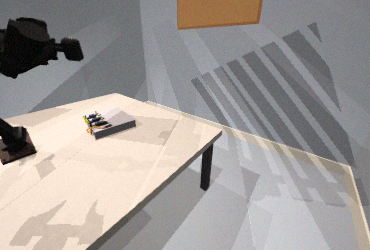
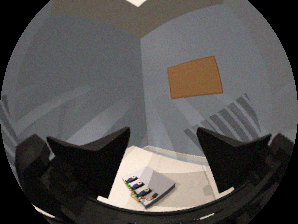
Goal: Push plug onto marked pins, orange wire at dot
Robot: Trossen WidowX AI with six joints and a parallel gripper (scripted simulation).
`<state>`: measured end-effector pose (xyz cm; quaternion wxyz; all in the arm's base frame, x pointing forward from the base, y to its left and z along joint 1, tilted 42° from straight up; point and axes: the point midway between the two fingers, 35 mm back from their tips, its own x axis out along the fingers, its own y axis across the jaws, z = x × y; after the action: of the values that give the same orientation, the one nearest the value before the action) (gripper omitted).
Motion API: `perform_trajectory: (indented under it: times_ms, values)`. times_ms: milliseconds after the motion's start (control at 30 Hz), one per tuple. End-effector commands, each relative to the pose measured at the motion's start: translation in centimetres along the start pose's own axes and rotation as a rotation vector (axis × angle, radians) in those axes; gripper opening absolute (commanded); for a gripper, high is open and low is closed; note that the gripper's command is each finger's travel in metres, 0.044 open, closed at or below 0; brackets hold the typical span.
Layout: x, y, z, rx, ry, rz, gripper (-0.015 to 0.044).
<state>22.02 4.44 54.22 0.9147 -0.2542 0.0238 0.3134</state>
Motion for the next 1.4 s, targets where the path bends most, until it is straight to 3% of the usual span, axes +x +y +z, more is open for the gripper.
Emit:
perform_trajectory:
  times_ms: [0,333,1367]
  values:
    - [0.0,0.0,0.0,0.0,0.0,-0.001,0.0374]
    - [1.2,-1.1,-1.5,0.032,0.025,-0.047,0.0115]
    - [6.8,-3.5,-9.9,0.207,0.057,-0.315,0.0115]
